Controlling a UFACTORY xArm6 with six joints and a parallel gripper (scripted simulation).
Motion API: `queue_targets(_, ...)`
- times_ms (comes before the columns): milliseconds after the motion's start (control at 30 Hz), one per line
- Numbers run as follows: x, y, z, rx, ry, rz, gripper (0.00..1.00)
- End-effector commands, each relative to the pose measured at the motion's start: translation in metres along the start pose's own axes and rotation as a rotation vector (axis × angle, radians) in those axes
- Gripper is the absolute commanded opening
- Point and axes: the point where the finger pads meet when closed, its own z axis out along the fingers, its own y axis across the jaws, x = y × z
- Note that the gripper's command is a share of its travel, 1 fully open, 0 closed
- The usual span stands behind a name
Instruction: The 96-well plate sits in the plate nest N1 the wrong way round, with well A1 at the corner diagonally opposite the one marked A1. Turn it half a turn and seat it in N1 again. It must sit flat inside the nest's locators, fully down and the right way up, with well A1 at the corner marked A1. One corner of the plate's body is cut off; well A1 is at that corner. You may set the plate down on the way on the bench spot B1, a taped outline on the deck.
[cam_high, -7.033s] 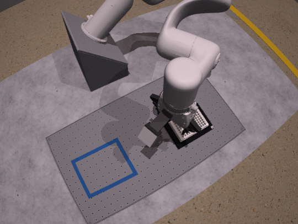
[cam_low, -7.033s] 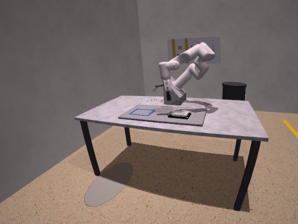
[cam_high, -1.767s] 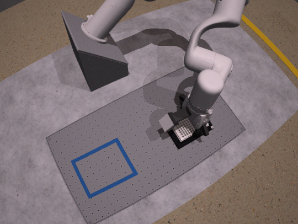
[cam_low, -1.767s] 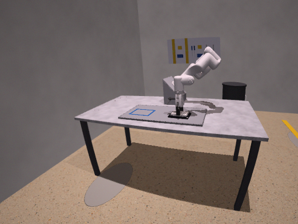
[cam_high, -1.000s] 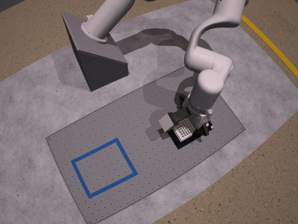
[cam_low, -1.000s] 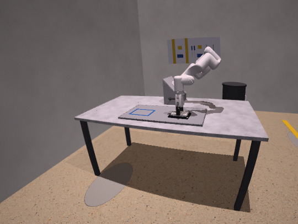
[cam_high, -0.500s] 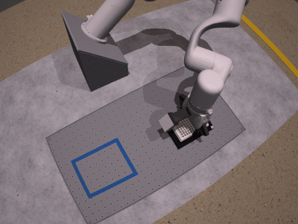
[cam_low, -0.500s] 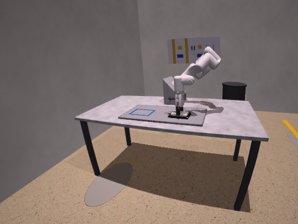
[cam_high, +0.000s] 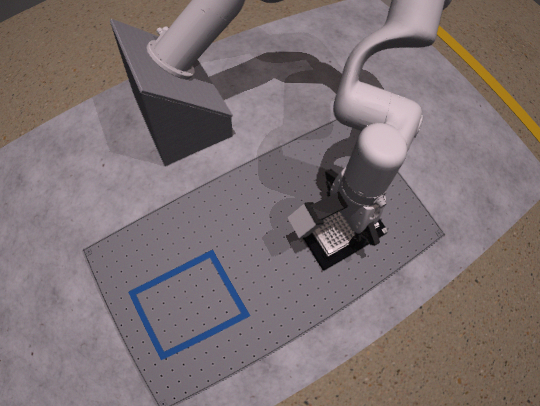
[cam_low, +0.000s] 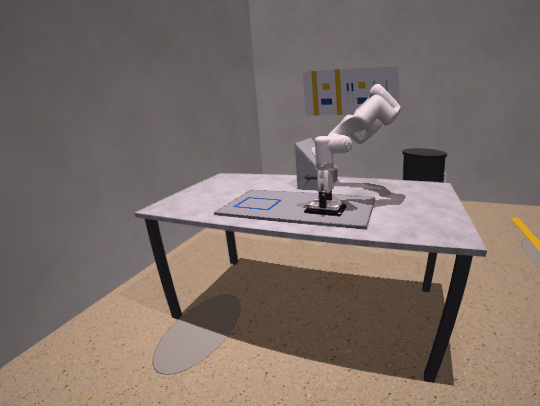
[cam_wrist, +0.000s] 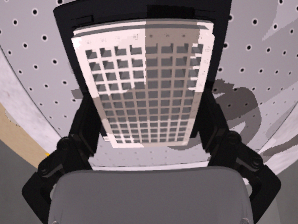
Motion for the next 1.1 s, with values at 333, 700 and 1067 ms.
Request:
queue_targets(333,0.0,-0.001,-0.009,0.003,0.0,-0.001,0.0)
queue_targets(700,0.0,-0.001,-0.015,0.003,0.0,-0.001,0.0)
queue_targets(1067,0.0,-0.001,-0.022,0.003,0.0,-0.001,0.0)
